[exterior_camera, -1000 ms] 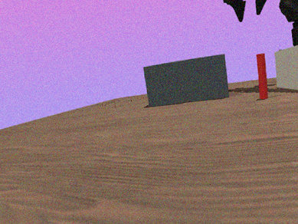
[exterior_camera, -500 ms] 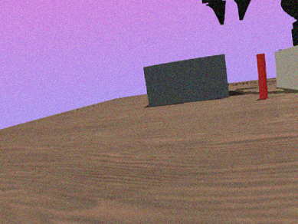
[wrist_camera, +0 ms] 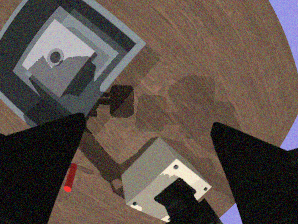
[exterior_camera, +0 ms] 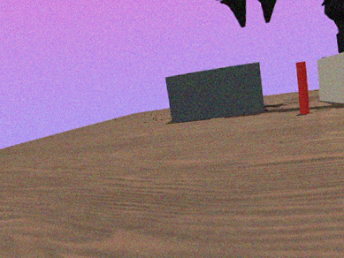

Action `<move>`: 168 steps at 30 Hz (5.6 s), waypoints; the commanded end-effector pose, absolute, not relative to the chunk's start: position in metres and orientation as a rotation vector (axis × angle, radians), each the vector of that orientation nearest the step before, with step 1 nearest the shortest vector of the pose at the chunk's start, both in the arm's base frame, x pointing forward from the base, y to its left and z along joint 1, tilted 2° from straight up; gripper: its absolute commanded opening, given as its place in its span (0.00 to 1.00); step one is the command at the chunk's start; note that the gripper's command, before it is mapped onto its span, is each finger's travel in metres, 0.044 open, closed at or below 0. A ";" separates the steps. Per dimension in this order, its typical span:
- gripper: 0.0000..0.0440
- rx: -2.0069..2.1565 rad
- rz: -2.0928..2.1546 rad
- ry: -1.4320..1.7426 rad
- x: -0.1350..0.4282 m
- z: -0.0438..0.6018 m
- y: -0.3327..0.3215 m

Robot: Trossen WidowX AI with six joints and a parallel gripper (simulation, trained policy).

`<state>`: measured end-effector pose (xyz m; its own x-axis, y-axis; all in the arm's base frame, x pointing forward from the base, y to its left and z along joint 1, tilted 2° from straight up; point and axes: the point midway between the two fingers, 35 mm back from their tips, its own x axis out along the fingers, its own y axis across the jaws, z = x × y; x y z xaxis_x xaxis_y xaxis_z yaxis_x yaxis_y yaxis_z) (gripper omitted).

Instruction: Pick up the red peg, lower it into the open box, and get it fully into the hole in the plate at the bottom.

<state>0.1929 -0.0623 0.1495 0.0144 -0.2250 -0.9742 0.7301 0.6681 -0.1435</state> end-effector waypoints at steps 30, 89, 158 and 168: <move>1.00 0.361 -0.835 1.614 0.161 0.097 0.100; 0.00 0.302 -0.752 1.531 0.179 -0.027 0.123; 0.34 0.508 -0.740 1.428 0.323 0.009 -0.026; 0.66 0.527 -0.689 1.447 0.346 0.016 -0.035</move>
<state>0.3370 -0.0343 0.0157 -0.0032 -0.1287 -0.9917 0.7073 0.7007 -0.0932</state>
